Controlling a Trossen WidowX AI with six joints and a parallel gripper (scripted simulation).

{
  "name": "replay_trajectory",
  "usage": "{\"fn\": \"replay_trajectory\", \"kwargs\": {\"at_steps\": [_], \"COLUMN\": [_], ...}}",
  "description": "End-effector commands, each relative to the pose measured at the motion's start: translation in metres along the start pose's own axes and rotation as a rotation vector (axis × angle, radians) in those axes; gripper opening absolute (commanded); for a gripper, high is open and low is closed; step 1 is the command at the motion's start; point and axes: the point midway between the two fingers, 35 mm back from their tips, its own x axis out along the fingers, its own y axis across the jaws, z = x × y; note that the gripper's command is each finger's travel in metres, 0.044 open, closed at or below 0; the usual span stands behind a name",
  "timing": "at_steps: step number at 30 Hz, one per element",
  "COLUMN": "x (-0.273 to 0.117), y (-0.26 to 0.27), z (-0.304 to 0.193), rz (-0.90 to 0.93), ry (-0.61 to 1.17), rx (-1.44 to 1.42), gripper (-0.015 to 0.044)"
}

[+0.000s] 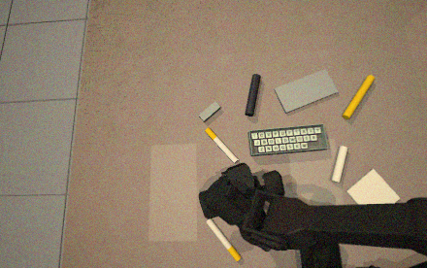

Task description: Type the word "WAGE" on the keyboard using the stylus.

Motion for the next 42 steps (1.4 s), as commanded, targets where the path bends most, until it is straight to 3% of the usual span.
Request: {"fn": "replay_trajectory", "kwargs": {"at_steps": [1,14,20,26,33,40,42], "x": [0.007,0.014,0.012,0.007,-0.039,-0.038,-0.033], "y": [-0.002,-0.002,-0.002,-0.001,-0.001,0.000,0.004], "z": [-0.006,-0.011,-0.010,-0.006,0.020,0.022,0.020], "rz": [-0.008,-0.009,-0.005,-0.004,-0.006,-0.003,0.004], "ry": [0.007,0.007,0.006,0.006,0.008,0.008,0.088], "rx": [-0.009,-0.009,-0.004,-0.004,-0.009,-0.007,-0.019], "gripper": [0.0000,0.0000,0.0150,0.0150,0.0150,0.0150,0.0150]}}
